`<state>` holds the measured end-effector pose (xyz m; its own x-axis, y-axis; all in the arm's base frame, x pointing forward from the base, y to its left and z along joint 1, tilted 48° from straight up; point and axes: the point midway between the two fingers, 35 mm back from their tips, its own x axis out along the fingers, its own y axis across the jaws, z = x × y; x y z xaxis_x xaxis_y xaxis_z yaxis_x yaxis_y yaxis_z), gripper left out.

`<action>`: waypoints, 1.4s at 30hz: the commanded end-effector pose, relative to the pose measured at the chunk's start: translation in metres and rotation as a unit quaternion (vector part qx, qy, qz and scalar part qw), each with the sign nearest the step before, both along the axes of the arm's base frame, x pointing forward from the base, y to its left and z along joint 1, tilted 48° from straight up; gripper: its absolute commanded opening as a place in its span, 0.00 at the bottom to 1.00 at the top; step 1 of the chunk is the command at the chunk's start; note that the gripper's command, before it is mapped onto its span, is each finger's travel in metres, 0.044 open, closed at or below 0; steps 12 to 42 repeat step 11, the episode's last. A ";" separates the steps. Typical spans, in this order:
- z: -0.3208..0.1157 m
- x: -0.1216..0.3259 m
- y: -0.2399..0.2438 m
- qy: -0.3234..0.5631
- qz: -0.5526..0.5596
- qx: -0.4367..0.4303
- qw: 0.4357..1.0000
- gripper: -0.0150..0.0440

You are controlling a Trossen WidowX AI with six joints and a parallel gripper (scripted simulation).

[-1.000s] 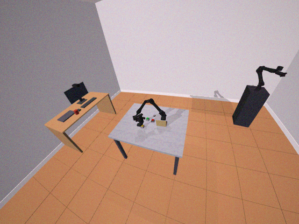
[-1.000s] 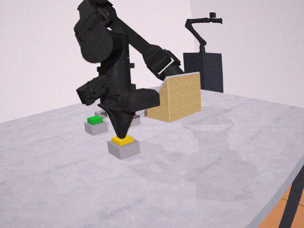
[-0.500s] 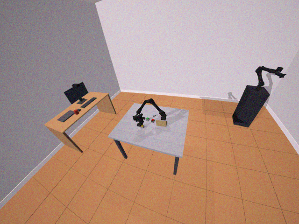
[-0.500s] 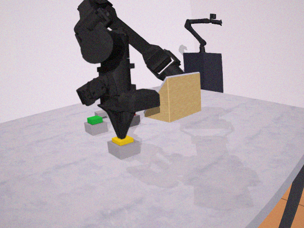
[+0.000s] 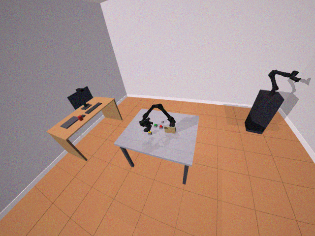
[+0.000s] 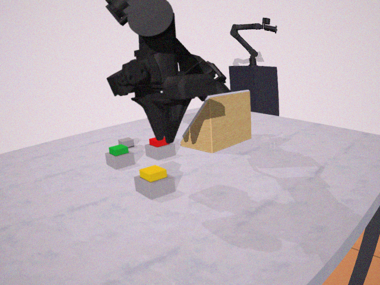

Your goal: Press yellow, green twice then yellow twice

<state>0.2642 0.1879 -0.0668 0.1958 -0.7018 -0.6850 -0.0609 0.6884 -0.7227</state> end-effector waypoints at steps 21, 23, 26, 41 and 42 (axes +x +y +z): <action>-0.011 -0.060 0.053 0.006 0.011 -0.003 1.000 0.93; -0.011 -0.060 0.053 0.006 0.011 -0.003 1.000 0.93; -0.011 -0.060 0.053 0.006 0.011 -0.003 1.000 0.93; -0.011 -0.060 0.053 0.006 0.011 -0.003 1.000 0.93; -0.011 -0.060 0.053 0.006 0.011 -0.003 1.000 0.93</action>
